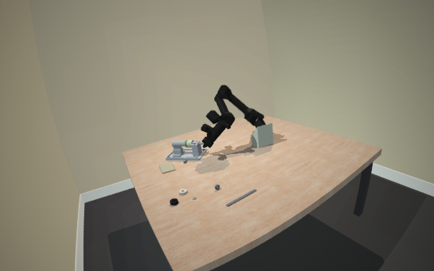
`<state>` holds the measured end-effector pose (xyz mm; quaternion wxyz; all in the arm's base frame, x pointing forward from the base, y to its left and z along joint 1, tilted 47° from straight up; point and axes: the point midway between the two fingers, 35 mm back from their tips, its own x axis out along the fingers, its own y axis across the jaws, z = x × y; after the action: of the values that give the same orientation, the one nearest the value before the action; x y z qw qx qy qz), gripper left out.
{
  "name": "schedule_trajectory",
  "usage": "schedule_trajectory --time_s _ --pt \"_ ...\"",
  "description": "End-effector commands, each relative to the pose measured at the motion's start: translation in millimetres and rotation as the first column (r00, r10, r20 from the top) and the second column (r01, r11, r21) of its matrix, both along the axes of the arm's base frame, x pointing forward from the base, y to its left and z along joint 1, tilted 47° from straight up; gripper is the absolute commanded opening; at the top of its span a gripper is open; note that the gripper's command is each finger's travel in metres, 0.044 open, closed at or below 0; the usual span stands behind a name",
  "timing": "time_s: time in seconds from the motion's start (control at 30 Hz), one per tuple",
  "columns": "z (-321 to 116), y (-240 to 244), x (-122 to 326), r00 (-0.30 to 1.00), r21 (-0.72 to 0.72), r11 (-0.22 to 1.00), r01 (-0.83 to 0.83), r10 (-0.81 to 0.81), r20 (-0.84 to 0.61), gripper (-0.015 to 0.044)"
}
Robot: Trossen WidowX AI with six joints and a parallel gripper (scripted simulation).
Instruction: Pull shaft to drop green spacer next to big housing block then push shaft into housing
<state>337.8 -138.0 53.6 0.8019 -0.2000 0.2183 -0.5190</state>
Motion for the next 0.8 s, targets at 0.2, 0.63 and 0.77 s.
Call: schedule_trajectory --time_s 0.2,0.63,0.77 --pt "-0.6 1.0 -1.0 1.0 0.001 1.0 0.002 -0.002 0.004 0.0" --pt "-1.2 1.7 -1.9 1.0 0.001 1.0 0.002 -0.002 0.004 0.0" --pt "-1.4 1.9 -2.1 1.0 0.001 1.0 0.002 -0.002 0.004 0.0"
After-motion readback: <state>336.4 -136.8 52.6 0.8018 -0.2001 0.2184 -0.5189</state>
